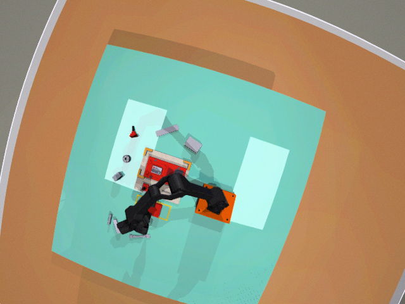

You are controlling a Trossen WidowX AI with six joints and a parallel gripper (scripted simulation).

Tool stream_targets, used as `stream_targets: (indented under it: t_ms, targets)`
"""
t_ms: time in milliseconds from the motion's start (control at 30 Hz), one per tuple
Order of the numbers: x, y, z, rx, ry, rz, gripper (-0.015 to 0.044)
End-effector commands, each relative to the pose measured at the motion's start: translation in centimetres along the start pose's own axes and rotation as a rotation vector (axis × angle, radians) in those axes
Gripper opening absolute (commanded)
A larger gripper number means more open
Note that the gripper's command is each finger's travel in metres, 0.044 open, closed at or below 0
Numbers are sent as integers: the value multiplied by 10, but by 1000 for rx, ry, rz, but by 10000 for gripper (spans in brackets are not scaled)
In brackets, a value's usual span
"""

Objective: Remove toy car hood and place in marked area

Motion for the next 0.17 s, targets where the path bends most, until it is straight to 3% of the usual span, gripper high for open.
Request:
stream_targets:
  t_ms: [0,133]
  targets:
    - [0,-1,0,3,5,3,440]
    - [0,-1,0,3,5,3,440]
Point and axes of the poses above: the point midway between the two fingers, 35 mm back from their tips, its own y axis out along the fingers, its own z axis across the jaws, x = y × z, the point moved 6 cm from there along -y, back along the fingers, and after that the axes turned 3 degrees about -y, right-handed, at the moved point
